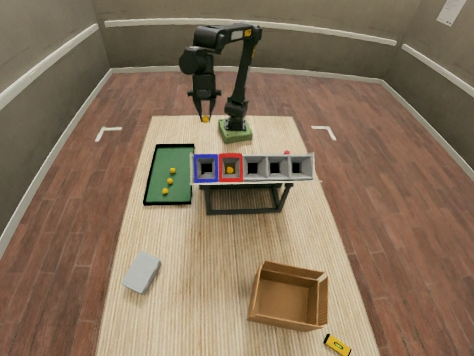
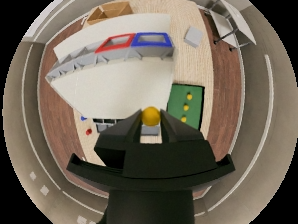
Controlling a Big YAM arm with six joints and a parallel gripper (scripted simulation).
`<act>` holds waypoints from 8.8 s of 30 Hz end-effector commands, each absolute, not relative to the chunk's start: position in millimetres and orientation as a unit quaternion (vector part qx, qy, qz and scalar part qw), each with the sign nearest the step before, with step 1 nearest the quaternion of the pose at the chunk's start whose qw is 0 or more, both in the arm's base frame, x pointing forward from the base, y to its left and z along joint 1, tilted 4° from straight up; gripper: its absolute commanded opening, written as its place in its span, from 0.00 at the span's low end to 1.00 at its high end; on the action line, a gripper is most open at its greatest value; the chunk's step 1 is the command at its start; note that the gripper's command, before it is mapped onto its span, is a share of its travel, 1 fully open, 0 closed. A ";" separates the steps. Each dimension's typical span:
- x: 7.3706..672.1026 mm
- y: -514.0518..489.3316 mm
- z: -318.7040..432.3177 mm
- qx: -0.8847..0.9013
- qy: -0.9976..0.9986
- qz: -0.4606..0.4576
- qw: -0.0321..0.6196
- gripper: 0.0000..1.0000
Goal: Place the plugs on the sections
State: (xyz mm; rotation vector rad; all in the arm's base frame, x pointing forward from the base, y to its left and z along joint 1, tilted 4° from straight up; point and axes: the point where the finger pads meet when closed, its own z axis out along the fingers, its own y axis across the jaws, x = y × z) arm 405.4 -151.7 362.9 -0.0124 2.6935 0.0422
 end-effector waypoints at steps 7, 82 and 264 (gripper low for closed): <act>509.4 -151.6 388.2 -0.003 0.968 0.007 0.252 0.00; 546.5 -149.9 394.0 -0.002 0.970 0.008 0.244 0.00; 548.1 -148.2 365.6 -0.003 0.969 0.009 0.248 0.59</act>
